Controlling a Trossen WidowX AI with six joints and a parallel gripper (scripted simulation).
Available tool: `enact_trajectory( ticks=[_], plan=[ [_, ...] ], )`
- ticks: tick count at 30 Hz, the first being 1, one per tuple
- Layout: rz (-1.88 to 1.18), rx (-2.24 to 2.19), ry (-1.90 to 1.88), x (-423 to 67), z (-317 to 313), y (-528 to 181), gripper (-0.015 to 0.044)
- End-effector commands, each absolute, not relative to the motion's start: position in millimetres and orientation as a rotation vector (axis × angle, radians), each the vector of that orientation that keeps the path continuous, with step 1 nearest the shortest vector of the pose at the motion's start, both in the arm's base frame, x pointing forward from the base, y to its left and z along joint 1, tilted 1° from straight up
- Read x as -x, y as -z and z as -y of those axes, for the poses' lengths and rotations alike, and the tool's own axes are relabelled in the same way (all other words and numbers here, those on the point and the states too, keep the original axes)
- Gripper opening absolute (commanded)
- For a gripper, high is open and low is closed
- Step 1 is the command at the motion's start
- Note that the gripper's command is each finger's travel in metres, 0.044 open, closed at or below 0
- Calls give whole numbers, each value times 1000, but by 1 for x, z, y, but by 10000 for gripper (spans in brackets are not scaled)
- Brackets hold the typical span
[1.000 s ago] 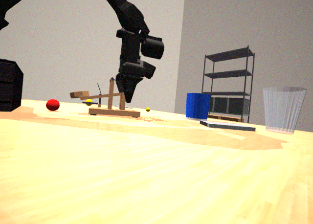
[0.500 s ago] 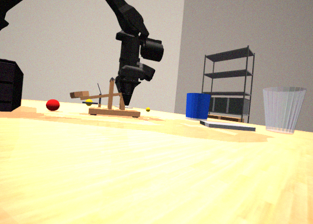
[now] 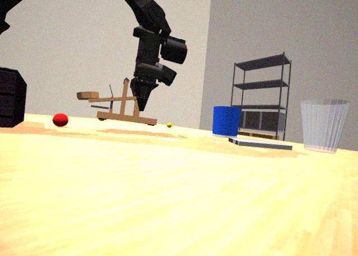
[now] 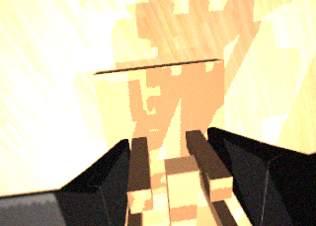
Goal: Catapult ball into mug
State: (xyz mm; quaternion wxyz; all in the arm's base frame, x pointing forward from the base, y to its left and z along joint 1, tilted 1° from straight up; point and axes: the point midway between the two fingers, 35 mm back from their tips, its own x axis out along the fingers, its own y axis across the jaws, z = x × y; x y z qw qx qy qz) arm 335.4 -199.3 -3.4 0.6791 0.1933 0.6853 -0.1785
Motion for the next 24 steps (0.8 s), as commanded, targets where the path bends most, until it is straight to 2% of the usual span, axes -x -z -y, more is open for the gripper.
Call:
enact_trajectory(
  ticks=[1,24],
  plan=[
    [-1502,-423,406,-341,203,-21,0],
    [-1505,-423,407,-344,204,14,0]
  ],
)
